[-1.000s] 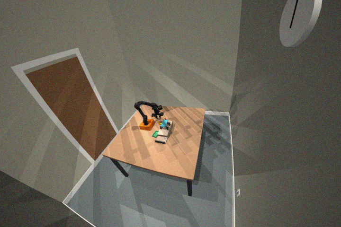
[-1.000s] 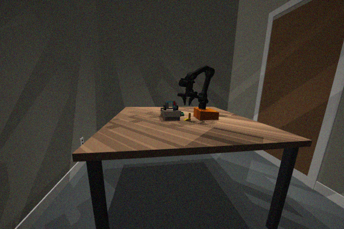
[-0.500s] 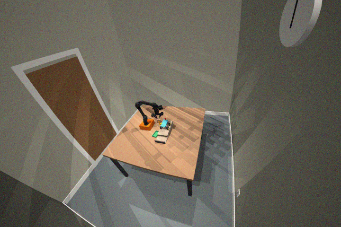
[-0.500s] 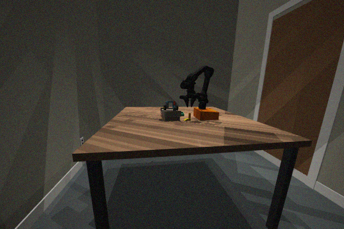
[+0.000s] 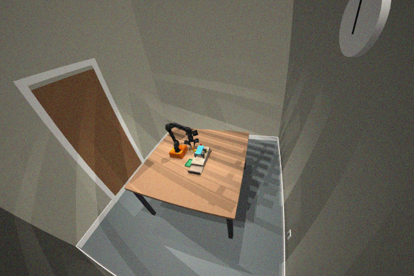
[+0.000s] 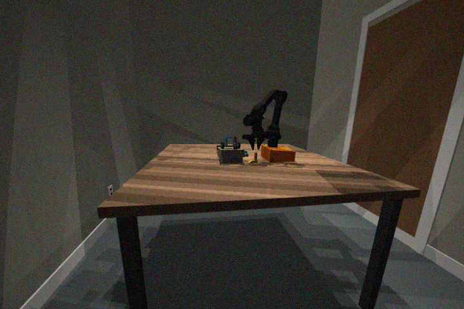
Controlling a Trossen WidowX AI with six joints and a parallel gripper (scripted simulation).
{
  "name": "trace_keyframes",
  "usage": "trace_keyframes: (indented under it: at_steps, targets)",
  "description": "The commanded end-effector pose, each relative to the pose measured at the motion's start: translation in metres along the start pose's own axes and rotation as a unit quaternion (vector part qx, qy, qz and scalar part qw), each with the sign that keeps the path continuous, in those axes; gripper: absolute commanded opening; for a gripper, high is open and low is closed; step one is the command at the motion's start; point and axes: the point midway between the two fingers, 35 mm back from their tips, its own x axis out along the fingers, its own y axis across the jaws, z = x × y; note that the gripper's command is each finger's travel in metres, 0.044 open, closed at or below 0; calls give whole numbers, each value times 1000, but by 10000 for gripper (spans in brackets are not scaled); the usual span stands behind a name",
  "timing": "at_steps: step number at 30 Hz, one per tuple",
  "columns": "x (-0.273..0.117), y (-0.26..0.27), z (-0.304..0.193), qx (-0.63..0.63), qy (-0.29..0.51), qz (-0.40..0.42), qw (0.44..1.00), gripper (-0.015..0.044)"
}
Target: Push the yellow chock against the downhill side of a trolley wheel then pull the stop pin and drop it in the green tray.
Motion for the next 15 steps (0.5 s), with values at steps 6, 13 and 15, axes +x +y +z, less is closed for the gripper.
trace_keyframes:
  at_steps: [6,13,15]
  targets:
    - [15,2,0,2,-1,6,1000,190]
    - [26,2,0,2,-1,6,1000,190]
    - [30,3,0,2,-1,6,1000,190]
